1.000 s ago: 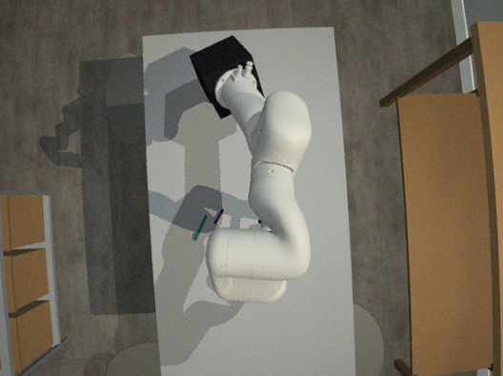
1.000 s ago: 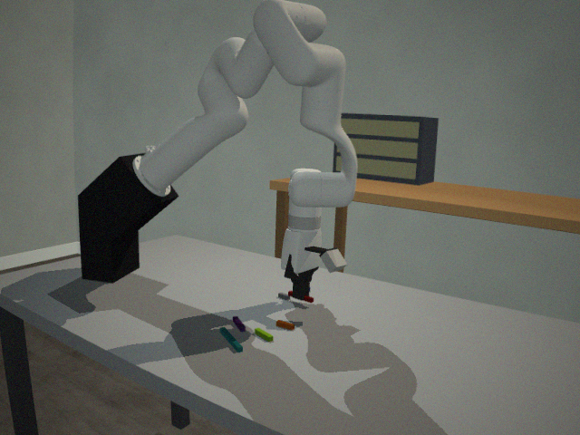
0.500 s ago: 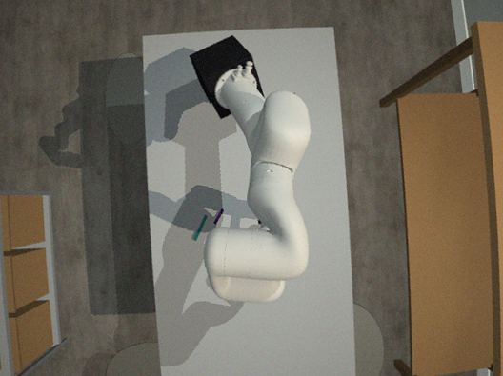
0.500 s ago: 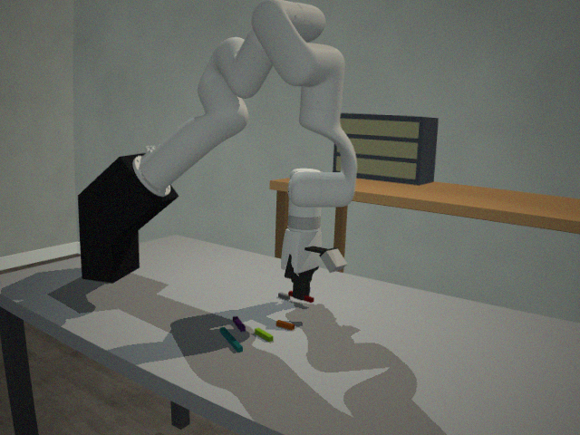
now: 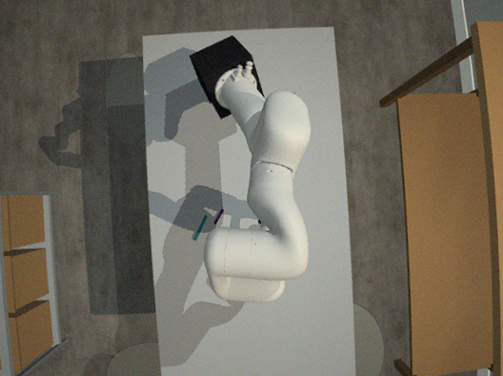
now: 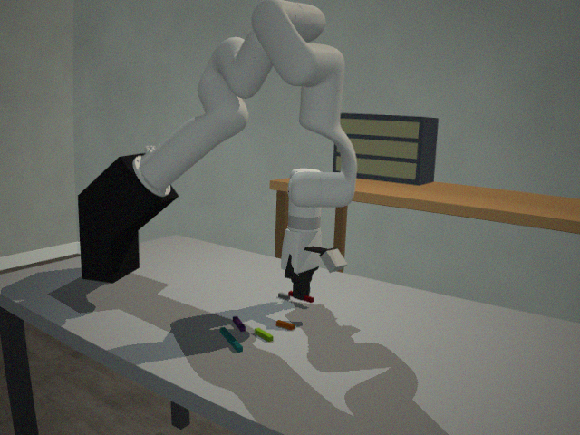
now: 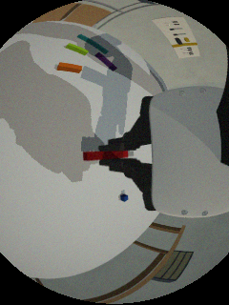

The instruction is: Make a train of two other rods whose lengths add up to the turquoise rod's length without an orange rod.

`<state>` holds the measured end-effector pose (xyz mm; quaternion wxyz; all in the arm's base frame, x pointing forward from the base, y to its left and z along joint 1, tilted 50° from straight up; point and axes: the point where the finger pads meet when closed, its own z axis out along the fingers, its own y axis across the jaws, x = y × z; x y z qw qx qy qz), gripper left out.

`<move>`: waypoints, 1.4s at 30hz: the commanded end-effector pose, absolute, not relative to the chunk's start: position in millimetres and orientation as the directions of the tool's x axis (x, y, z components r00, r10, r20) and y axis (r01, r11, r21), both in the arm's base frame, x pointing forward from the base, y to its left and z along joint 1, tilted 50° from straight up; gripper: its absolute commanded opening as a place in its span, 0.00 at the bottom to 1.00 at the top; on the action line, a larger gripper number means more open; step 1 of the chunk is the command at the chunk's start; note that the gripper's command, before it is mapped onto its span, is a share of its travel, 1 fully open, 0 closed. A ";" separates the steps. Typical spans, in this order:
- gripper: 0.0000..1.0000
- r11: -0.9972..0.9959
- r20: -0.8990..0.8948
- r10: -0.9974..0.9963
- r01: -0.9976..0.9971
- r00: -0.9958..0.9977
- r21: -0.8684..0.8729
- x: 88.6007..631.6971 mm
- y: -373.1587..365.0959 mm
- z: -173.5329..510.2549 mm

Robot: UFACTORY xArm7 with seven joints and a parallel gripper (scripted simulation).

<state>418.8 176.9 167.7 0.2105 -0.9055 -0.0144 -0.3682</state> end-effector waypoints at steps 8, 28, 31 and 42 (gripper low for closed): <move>0.04 -0.911 0.673 -0.129 0.181 0.728 -0.371 421.6 178.5 165.3; 0.04 -0.911 0.673 -0.129 0.181 0.728 -0.371 426.8 181.6 160.3; 0.04 -0.911 0.673 -0.129 0.181 0.728 -0.371 426.8 181.6 160.3; 0.04 -0.911 0.673 -0.129 0.181 0.728 -0.371 426.8 181.6 160.3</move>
